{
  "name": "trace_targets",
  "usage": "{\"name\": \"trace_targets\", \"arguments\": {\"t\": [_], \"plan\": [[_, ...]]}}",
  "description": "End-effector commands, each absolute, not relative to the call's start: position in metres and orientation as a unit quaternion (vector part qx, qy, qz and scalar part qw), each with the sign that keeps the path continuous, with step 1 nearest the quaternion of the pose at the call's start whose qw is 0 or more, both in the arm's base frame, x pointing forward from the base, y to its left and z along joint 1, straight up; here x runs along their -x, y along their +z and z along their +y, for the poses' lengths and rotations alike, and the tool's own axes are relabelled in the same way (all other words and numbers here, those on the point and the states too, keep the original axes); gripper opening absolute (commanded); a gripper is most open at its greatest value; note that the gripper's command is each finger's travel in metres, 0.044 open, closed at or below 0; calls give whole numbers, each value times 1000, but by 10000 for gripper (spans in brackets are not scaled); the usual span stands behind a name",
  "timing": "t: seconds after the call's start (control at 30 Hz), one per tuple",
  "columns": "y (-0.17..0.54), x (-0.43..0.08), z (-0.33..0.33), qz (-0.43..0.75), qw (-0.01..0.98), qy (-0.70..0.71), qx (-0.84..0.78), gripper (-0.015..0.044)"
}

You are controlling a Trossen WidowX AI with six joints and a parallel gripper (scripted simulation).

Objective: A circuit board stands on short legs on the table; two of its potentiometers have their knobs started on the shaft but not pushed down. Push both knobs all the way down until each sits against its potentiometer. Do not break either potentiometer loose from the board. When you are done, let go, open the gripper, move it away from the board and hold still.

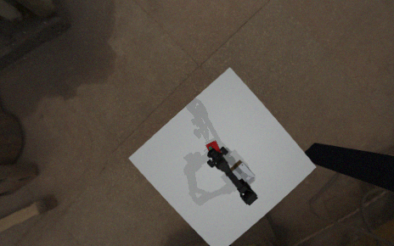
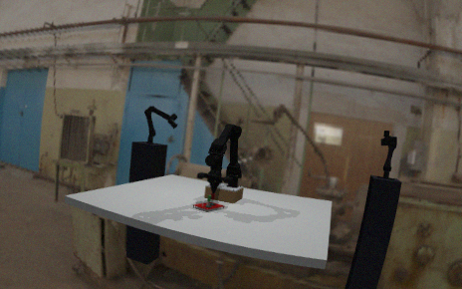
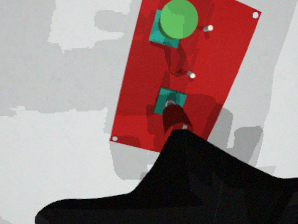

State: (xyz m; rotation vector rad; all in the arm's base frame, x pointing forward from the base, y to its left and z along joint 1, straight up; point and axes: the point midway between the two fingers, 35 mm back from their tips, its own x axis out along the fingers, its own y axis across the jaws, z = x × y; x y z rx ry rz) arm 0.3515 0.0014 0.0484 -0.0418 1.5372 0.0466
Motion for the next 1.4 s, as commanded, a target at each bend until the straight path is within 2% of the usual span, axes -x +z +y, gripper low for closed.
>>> {"name": "trace_targets", "arguments": {"t": [0.0,1.37], "plan": [[43,-352,1,696,718,22,22,0],[23,-352,1,696,718,22,22,0]]}}
